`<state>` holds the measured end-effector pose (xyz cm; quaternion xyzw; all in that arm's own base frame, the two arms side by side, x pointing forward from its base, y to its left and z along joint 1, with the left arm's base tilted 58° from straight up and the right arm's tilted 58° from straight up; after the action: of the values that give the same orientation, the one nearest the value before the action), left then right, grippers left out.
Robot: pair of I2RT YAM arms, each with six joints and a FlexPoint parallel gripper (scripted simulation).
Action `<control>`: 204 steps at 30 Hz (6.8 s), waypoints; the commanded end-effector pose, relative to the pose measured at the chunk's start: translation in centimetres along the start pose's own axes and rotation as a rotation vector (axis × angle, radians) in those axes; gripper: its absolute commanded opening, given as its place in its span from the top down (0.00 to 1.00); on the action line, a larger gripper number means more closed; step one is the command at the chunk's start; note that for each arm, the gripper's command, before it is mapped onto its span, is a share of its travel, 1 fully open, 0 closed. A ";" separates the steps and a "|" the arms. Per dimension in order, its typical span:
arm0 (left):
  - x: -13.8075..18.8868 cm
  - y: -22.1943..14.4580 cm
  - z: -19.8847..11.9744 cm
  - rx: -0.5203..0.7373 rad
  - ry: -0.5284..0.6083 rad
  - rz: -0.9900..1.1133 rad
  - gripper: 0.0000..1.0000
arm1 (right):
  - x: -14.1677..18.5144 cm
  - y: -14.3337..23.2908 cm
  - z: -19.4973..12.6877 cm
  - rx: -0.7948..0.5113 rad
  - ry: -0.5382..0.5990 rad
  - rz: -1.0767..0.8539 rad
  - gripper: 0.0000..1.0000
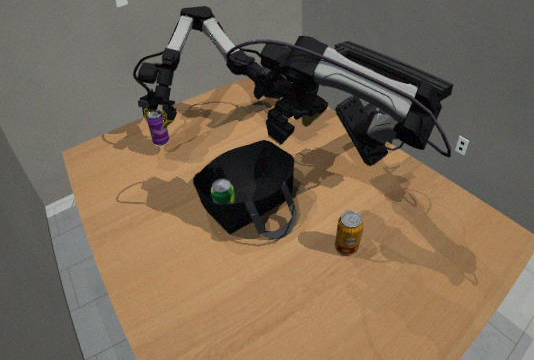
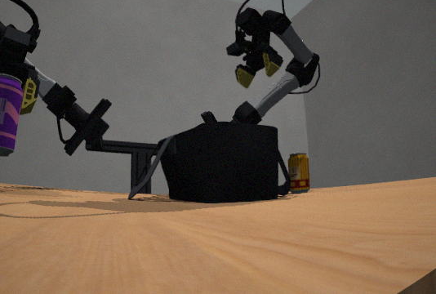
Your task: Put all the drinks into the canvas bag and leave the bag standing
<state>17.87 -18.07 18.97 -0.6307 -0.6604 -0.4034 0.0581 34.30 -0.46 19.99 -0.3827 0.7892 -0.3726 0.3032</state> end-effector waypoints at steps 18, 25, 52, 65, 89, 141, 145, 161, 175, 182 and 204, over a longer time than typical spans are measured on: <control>-0.1 0.3 -0.9 -0.005 -0.030 -0.008 0.00 | -1.6 -0.5 -2.1 0.007 -0.040 0.023 0.33; -0.1 0.3 -0.9 -0.005 -0.030 -0.008 0.00 | -2.9 -0.9 -3.8 0.024 -0.042 0.033 0.33; -0.1 0.3 -0.9 -0.005 -0.030 -0.008 0.00 | -4.0 -0.8 -5.2 0.026 -0.093 0.031 0.33; -0.1 0.3 -0.9 -0.005 -0.030 -0.008 0.00 | -4.3 -1.1 -5.3 0.035 -0.105 0.044 0.33; -0.1 0.3 -0.9 -0.005 -0.030 -0.008 0.00 | -7.1 0.1 -9.5 -0.005 -0.024 0.020 0.33; -0.1 0.3 -0.9 -0.005 -0.030 -0.008 0.00 | -9.2 7.2 -8.2 0.035 -0.090 0.080 0.33; -0.1 0.3 -0.9 -0.005 -0.030 -0.008 0.00 | -9.6 8.2 -8.1 0.038 -0.095 0.090 0.33; -0.1 0.3 -0.9 -0.005 -0.030 -0.008 0.00 | -8.9 7.8 -7.7 0.013 -0.103 0.065 0.33; -0.1 0.3 -0.9 -0.005 -0.030 -0.008 0.00 | -10.1 11.1 -7.6 0.033 -0.102 0.091 0.33; -0.1 0.3 -0.9 -0.005 -0.030 -0.008 0.00 | -10.6 13.2 -7.3 0.030 -0.103 0.095 0.33; -0.1 0.3 -0.9 -0.005 -0.030 -0.008 0.00 | -11.1 17.0 -7.0 -0.011 -0.119 0.052 0.33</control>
<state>17.87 -18.07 18.97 -0.6310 -0.6601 -0.4034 0.0583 28.43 16.79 10.92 -0.3844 0.7880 -0.3680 0.3095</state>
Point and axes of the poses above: on each arm, the point where the finger pads meet when closed, its own z axis out along the fingers, its own y axis across the jaws, x = y × z, the point moved 7 cm from there along -z, back along the fingers, and after that the axes turned 4 degrees about z, right-handed, at the moved point
